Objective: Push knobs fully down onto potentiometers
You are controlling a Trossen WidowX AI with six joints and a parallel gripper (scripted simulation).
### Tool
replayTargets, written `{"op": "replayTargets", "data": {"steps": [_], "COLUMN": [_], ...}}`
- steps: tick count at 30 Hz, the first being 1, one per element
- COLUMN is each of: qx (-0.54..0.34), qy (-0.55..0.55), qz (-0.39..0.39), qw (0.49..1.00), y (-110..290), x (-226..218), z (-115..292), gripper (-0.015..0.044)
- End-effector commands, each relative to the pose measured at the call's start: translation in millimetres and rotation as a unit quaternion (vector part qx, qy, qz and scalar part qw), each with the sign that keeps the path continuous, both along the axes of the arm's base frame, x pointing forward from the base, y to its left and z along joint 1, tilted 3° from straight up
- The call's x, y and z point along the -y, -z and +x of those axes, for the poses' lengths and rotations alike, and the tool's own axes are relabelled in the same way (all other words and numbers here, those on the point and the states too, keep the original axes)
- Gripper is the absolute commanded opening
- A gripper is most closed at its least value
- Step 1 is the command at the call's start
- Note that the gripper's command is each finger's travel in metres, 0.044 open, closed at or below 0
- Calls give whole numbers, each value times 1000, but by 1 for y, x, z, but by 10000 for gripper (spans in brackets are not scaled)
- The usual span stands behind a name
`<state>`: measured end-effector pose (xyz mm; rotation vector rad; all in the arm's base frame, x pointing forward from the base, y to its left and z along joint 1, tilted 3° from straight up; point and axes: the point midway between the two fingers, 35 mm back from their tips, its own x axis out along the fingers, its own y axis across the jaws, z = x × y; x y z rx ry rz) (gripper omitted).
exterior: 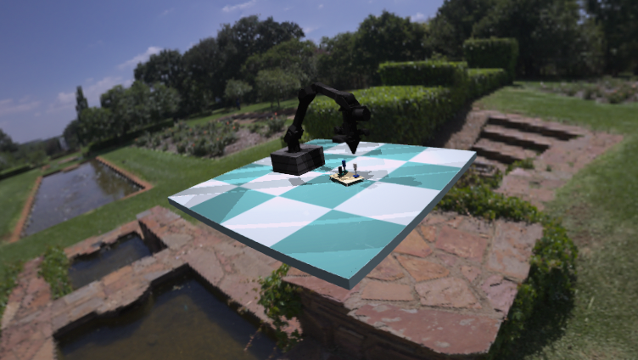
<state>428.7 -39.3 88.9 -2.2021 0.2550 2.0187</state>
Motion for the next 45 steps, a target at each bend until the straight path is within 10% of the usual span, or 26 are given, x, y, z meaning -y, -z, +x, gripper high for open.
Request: {"op": "replayTargets", "data": {"steps": [1,22,45], "qx": [0,10,19], "qy": [62,413,734], "qz": [6,35,61], "qw": [998,910,676], "y": [1,3,6], "x": [-1,0,0], "z": [0,0,1], "gripper": [0,0,0]}}
